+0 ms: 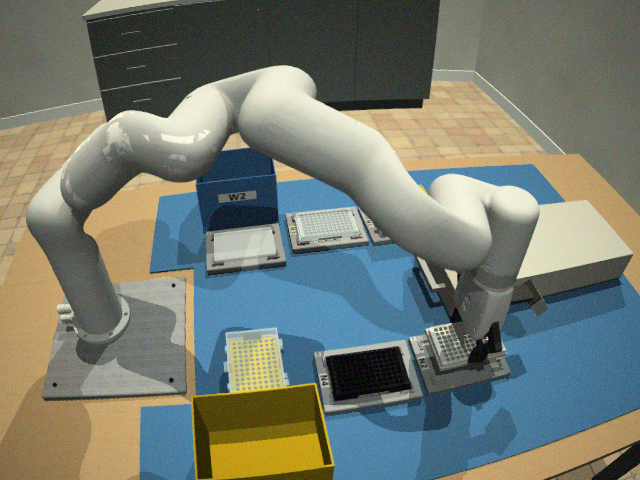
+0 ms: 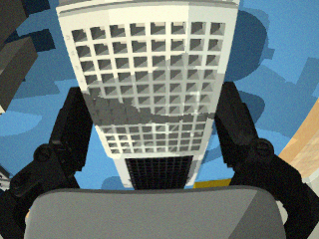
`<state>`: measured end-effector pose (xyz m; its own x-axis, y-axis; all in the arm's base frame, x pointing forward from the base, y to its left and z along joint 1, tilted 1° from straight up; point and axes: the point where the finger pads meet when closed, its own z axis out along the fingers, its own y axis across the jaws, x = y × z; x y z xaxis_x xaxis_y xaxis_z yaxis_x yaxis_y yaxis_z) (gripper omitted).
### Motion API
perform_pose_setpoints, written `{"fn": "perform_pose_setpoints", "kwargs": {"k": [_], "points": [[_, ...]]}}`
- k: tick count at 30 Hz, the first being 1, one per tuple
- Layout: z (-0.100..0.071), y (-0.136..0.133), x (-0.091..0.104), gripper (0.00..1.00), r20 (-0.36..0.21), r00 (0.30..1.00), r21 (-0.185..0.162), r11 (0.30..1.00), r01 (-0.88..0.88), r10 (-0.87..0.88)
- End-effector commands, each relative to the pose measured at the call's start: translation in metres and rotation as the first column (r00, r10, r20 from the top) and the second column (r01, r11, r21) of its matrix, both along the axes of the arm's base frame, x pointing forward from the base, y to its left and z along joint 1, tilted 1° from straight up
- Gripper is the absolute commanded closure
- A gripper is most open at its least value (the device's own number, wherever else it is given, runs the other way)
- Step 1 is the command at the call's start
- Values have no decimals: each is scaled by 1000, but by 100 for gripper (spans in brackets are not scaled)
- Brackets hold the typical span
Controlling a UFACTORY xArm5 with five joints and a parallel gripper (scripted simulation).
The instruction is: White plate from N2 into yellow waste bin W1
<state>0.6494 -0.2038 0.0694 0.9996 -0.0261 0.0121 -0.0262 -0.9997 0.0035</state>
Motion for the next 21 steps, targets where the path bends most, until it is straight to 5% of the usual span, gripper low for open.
{"fn": "perform_pose_setpoints", "kwargs": {"k": [1, 21], "points": [[9, 0, 1, 100, 4, 1000, -1, 1000, 0, 0], [36, -1, 0, 100, 4, 1000, -1, 1000, 0, 0]]}}
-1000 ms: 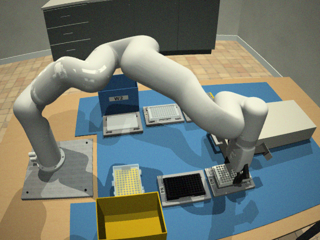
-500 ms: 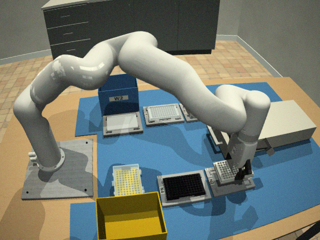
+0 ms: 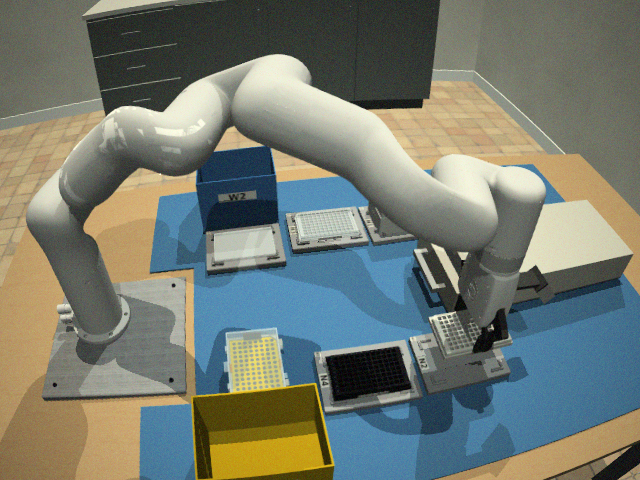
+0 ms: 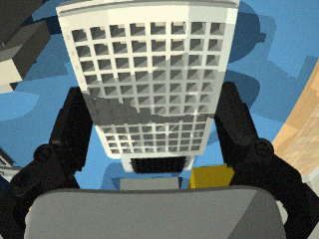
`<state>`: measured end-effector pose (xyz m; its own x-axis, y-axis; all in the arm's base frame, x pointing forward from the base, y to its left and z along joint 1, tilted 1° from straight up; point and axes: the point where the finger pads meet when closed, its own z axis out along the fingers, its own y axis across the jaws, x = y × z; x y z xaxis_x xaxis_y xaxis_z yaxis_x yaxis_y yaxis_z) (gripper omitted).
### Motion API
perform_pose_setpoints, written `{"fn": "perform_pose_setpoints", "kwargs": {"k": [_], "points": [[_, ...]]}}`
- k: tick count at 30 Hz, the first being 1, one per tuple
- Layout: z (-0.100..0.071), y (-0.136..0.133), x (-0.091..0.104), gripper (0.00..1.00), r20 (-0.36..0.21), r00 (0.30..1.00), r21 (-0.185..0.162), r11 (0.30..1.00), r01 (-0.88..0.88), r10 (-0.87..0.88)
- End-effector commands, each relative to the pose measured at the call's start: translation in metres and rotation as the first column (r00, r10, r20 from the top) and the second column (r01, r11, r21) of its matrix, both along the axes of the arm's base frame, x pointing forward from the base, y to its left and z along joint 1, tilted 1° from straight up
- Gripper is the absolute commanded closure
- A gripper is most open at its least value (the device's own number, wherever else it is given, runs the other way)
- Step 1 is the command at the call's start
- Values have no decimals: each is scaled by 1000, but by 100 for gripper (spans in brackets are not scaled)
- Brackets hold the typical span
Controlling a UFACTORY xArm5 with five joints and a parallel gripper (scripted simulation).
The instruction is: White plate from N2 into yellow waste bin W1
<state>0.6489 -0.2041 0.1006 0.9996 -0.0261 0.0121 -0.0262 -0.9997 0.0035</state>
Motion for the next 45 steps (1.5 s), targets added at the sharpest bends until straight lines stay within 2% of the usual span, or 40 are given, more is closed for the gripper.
{"fn": "perform_pose_setpoints", "kwargs": {"k": [1, 32, 41, 45], "points": [[6, 0, 1, 100, 4, 1000, -1, 1000, 0, 0], [55, -1, 0, 100, 4, 1000, -1, 1000, 0, 0], [66, -1, 0, 100, 4, 1000, -1, 1000, 0, 0], [66, -1, 0, 100, 4, 1000, -1, 1000, 0, 0]]}}
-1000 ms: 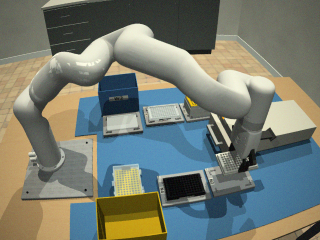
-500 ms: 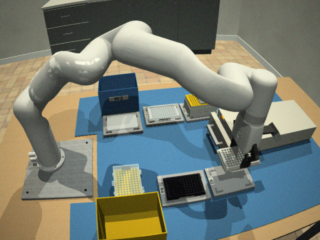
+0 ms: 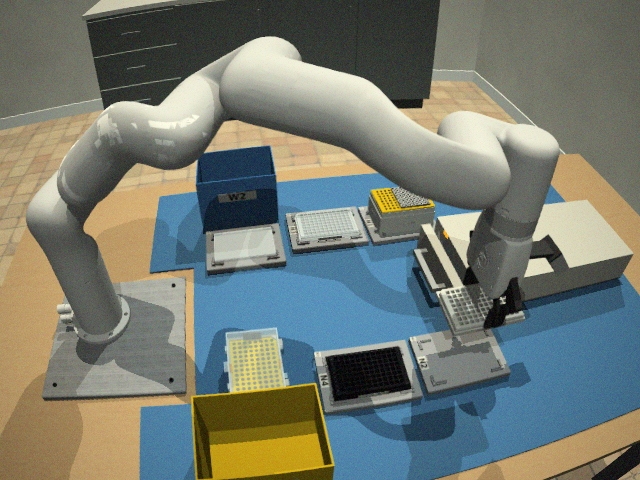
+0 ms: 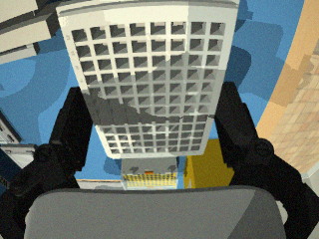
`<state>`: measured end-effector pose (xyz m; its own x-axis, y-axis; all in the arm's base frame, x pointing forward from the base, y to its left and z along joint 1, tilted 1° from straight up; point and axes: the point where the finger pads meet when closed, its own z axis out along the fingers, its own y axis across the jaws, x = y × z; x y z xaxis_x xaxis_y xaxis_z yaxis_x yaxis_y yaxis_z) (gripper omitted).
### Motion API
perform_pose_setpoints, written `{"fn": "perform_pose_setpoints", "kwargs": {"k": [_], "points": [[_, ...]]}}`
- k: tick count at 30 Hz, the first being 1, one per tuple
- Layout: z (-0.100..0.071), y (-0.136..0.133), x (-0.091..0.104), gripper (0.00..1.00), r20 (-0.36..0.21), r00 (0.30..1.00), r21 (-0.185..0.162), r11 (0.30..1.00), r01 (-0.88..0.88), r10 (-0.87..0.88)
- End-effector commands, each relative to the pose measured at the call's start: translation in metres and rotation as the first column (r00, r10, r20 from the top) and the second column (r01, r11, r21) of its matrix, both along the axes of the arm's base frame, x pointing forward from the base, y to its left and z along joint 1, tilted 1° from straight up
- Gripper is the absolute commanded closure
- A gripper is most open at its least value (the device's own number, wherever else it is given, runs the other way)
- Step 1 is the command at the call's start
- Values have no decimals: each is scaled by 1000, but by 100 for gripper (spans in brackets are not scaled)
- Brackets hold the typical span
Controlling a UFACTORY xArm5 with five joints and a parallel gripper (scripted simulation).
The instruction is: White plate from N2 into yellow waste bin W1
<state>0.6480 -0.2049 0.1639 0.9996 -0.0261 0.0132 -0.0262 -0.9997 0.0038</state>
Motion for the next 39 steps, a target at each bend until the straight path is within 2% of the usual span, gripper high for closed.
{"fn": "perform_pose_setpoints", "kwargs": {"k": [1, 6, 39], "points": [[3, 0, 1, 100, 3, 1000, -1, 1000, 0, 0], [3, 0, 1, 100, 3, 1000, -1, 1000, 0, 0], [1, -26, -75, 100, 1, 1000, -2, 1000, -7, 7]]}}
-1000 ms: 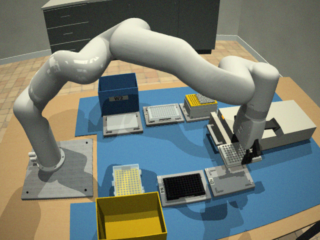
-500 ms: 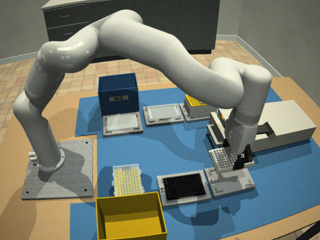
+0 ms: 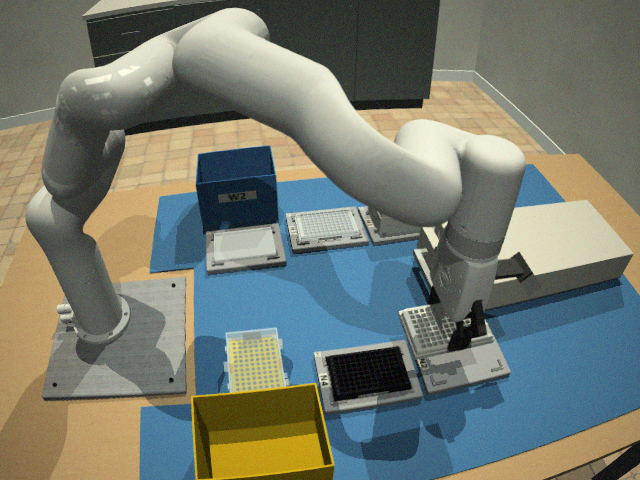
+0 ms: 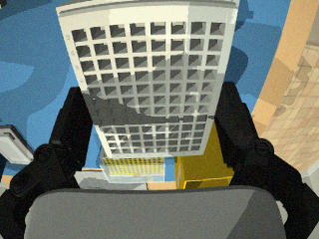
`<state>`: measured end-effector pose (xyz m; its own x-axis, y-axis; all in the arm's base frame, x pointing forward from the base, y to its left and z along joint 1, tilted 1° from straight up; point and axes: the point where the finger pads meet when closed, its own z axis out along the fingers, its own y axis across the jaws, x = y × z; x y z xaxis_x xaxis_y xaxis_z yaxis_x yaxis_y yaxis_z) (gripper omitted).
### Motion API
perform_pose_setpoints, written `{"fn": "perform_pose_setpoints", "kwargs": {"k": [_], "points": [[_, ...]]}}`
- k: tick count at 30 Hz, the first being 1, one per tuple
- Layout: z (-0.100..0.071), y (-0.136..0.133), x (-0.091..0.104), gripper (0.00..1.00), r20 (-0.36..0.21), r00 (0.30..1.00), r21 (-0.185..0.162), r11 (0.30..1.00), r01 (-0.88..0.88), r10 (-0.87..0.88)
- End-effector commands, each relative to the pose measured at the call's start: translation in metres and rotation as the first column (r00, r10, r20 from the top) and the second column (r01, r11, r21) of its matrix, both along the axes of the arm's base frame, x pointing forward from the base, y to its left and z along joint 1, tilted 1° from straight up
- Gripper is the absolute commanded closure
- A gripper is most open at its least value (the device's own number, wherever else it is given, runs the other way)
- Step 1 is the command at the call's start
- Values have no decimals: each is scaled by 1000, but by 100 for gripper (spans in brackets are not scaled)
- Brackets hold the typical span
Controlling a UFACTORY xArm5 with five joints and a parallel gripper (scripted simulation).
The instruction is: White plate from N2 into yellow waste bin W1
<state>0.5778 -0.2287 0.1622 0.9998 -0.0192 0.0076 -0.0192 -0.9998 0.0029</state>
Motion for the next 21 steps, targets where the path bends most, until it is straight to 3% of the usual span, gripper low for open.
{"fn": "perform_pose_setpoints", "kwargs": {"k": [1, 21], "points": [[2, -2, -5, 100, 7, 1000, -3, 1000, 0, 0], [1, -18, -50, 100, 5, 1000, -3, 1000, 0, 0]]}}
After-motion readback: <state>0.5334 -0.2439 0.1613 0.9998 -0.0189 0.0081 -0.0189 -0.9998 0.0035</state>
